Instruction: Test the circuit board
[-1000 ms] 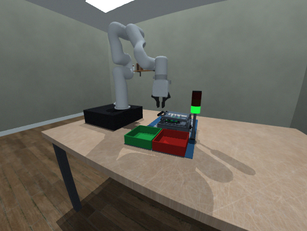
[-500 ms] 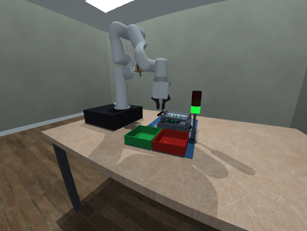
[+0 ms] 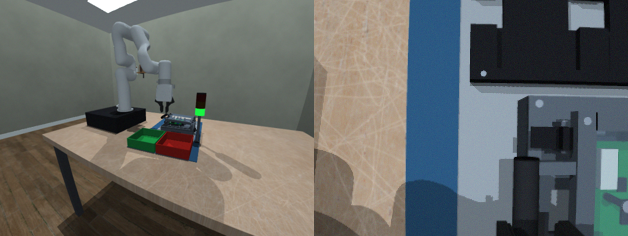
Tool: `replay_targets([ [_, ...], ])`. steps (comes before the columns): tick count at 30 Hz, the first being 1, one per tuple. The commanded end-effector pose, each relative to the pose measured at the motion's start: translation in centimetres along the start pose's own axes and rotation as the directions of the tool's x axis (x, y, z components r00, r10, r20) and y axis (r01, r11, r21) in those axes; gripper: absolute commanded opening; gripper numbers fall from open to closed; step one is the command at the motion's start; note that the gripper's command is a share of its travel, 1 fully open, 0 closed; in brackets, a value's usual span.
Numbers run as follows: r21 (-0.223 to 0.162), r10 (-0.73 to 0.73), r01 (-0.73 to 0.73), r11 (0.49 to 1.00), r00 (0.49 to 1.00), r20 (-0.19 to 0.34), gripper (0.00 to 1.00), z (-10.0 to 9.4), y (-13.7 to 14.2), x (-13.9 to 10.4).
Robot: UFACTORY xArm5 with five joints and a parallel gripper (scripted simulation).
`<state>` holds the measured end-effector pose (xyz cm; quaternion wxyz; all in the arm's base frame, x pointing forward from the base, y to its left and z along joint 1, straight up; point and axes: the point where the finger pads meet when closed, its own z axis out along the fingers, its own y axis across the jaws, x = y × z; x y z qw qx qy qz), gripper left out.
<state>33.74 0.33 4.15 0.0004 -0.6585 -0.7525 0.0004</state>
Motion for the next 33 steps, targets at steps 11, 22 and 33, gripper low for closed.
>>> replay_targets([
  [11, -0.003, 0.0, 0.0, 1.0, 1.0, 0.0, 0.28, 1.1, 0.2, 0.0],
  [22, -0.003, 0.0, 0.0, 1.0, 1.0, 0.0, 0.28, 1.2, 0.2, 0.0],
  [33, -0.003, 0.0, 0.0, 1.0, 1.0, 0.0, 0.28, 2.8, 0.2, 0.0],
])
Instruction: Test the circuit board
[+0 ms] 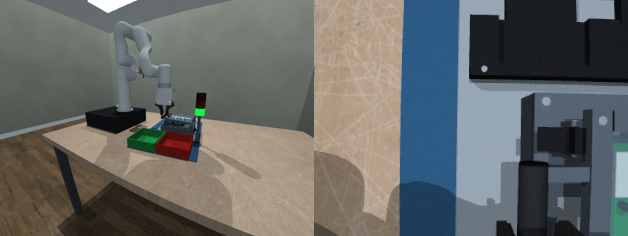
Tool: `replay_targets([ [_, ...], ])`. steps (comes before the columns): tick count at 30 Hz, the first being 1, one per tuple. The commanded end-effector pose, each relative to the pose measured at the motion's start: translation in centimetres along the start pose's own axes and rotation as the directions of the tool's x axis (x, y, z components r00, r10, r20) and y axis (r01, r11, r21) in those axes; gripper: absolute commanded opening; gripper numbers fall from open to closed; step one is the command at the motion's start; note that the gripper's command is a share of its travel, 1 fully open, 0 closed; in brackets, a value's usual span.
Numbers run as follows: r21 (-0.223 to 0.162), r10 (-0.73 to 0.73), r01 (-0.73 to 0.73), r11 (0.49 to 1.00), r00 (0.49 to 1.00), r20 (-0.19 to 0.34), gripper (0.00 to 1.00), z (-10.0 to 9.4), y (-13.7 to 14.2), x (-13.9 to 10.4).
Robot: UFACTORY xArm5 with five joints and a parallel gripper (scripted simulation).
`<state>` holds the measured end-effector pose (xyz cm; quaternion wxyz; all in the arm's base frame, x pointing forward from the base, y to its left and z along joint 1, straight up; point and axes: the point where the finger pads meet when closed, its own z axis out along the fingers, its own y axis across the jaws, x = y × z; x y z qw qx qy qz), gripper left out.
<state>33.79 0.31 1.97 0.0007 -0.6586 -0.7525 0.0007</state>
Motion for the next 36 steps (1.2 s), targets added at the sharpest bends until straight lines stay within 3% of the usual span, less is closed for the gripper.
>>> replay_targets([
  [1, -0.004, 0.0, 0.0, 1.0, 1.0, 0.0, 0.28, 0.86, 0.18, -0.03],
  [16, -0.004, 0.0, 0.0, 1.0, 1.0, 0.0, 0.28, 1.54, 0.19, -0.03],
  [17, -0.004, 0.0, 0.0, 1.0, 1.0, 0.0, 0.0, 1.54, 0.19, -0.03],
  [36, -0.004, 0.0, 0.0, 1.0, 1.0, 0.0, 0.0, 1.54, 0.19, -0.03],
])
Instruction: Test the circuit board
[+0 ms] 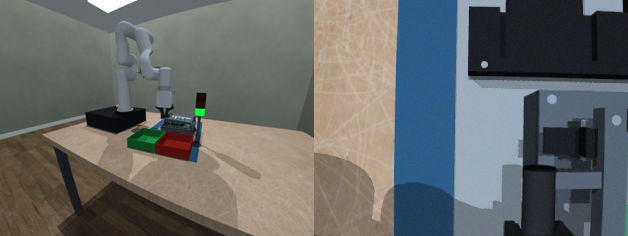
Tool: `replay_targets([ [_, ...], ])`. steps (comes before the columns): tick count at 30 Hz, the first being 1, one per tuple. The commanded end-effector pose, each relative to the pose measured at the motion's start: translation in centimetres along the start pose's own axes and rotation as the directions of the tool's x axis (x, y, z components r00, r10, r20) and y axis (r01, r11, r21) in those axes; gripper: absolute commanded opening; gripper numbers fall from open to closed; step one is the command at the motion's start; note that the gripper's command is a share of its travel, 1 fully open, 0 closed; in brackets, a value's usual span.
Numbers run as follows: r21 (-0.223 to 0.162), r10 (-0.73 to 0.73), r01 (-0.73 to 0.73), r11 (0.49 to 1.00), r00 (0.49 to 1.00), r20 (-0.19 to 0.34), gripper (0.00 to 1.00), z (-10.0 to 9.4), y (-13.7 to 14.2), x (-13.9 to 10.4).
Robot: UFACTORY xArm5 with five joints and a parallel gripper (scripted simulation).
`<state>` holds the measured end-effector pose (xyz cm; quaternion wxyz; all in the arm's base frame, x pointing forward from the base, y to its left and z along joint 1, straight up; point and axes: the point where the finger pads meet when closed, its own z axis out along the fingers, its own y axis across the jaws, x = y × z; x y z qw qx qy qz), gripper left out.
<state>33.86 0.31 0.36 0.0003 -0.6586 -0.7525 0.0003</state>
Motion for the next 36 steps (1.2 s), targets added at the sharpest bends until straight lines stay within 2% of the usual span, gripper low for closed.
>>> replay_targets([
  [1, -0.003, 0.0, 0.0, 1.0, 1.0, 0.0, 0.0, -0.1, 0.1, 0.0],
  [24, -0.003, 0.0, 0.0, 1.0, 1.0, 0.0, 0.0, -0.2, 0.1, 0.0],
  [30, -0.003, 0.0, 0.0, 1.0, 1.0, 0.0, 0.0, -0.7, 0.2, 0.0],
  [36, -0.003, 0.0, 0.0, 1.0, 1.0, 0.0, 0.0, -2.3, 0.4, 0.0],
])
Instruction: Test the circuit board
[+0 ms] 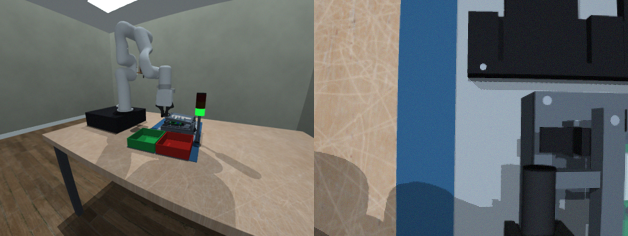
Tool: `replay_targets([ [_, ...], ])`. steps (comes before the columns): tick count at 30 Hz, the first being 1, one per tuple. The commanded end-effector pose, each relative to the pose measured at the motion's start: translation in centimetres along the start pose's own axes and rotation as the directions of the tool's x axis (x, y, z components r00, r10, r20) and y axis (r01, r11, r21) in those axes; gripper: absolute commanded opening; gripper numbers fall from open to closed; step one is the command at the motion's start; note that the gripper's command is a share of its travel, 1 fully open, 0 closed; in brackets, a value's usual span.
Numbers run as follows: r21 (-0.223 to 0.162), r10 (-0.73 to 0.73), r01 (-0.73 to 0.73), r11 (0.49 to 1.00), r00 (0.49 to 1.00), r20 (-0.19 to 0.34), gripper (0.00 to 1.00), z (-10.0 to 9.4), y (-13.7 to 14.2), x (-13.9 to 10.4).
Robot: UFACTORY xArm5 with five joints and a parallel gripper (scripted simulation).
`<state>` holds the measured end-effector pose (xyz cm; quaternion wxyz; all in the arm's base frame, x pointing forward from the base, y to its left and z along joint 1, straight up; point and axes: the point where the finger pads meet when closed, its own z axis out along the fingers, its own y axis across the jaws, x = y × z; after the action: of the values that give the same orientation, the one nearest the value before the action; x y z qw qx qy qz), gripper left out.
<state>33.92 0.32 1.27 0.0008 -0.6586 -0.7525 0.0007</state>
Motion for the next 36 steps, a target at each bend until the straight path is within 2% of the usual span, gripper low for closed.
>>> replay_targets([
  [1, -0.004, 0.0, 0.0, 1.0, 1.0, 0.0, 0.0, -1.7, 0.4, 0.0],
  [9, -0.004, 0.0, 0.0, 1.0, 1.0, 0.0, 0.0, -4.4, 1.0, 0.0],
  [15, -0.004, 0.0, 0.0, 1.0, 1.0, 0.0, 0.0, -5.3, 1.3, 0.0],
  [29, -0.004, 0.0, 0.0, 1.0, 1.0, 0.0, 0.0, -5.7, 1.5, 0.0],
  [30, -0.004, 0.0, 0.0, 1.0, 1.0, 0.0, 0.28, -5.7, 1.5, 0.0],
  [36, -0.004, 0.0, 0.0, 1.0, 1.0, 0.0, 0.28, -5.7, 1.5, 0.0],
])
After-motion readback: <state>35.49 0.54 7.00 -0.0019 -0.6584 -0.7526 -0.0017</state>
